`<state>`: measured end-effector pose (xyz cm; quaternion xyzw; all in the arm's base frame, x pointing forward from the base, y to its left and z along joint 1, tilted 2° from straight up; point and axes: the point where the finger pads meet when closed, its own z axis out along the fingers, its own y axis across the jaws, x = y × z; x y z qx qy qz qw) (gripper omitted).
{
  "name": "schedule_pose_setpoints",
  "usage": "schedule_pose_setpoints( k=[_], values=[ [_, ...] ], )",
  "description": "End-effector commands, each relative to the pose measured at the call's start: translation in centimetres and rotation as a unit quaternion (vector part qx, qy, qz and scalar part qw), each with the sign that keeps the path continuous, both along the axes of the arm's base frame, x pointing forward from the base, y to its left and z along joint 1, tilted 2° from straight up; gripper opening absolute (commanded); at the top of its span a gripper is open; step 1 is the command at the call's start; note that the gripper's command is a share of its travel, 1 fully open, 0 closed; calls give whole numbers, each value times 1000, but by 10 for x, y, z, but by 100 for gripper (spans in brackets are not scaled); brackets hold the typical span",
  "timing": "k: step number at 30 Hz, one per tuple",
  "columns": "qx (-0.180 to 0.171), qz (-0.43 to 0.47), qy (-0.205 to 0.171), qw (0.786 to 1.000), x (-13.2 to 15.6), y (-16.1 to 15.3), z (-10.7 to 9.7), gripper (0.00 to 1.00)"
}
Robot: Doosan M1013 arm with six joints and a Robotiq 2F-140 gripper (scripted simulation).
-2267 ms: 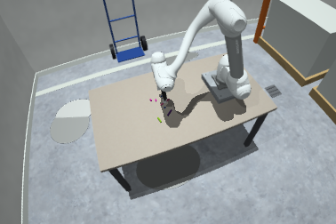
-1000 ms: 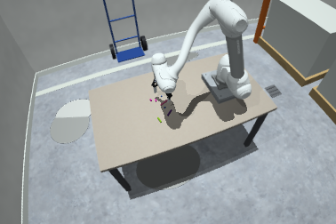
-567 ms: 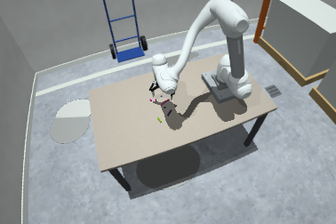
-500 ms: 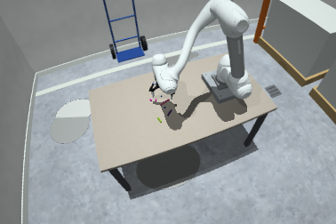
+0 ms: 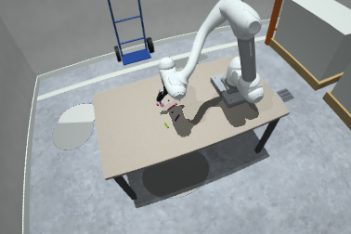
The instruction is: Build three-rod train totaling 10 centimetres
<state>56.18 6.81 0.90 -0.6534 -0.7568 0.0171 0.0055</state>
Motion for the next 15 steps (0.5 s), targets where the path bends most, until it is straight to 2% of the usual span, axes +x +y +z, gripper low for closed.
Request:
schedule_pose_setpoints(
  k=[1, 8, 15],
  values=[
    [10, 76, 2, 997, 0, 2, 0, 100],
    [13, 205, 3, 979, -1, 7, 0, 100],
    [17, 331, 5, 943, -2, 11, 0, 100]
  ],
)
